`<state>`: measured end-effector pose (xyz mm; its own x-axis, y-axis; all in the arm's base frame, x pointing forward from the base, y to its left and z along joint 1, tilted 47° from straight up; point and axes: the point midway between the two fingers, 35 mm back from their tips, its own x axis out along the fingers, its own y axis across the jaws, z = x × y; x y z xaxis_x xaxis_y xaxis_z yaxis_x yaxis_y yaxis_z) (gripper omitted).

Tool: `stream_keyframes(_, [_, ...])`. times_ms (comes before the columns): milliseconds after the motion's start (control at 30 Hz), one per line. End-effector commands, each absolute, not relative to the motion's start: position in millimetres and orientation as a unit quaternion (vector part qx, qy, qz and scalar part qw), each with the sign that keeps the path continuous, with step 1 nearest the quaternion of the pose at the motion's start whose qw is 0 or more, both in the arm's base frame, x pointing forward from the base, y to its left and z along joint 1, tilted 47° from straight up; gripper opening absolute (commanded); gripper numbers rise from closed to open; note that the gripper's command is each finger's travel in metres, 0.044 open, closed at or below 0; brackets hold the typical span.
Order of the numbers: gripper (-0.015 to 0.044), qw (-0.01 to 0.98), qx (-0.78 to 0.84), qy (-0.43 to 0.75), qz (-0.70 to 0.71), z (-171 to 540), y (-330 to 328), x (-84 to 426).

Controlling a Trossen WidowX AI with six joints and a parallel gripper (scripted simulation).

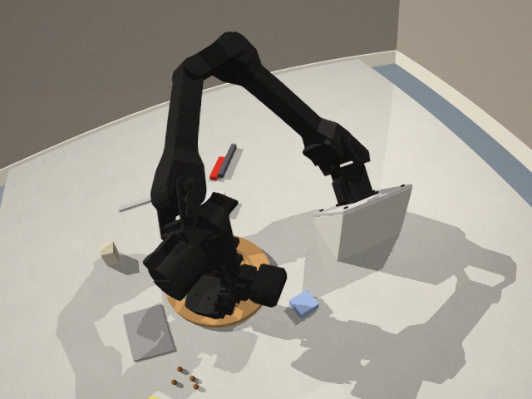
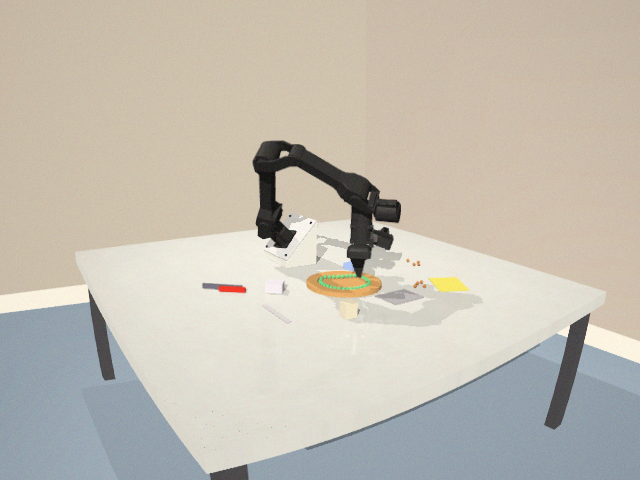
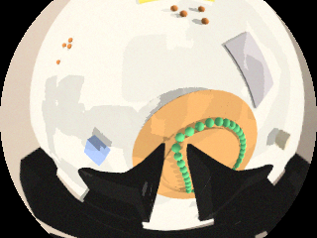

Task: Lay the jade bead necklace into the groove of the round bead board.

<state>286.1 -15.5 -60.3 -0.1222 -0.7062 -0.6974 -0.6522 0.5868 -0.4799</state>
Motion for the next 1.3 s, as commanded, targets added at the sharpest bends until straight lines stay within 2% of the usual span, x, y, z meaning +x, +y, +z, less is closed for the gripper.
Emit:
stream_keyframes(0, [0.0041, 0.483, -0.454, 0.748, -0.028, -59.9, -15.2, 286.4])
stream_keyframes(67, [0.0, 0.483, -0.454, 0.748, -0.028, -59.9, -15.2, 286.4])
stream_keyframes(1267, [0.0, 0.483, -0.454, 0.748, -0.028, -59.9, -15.2, 286.4])
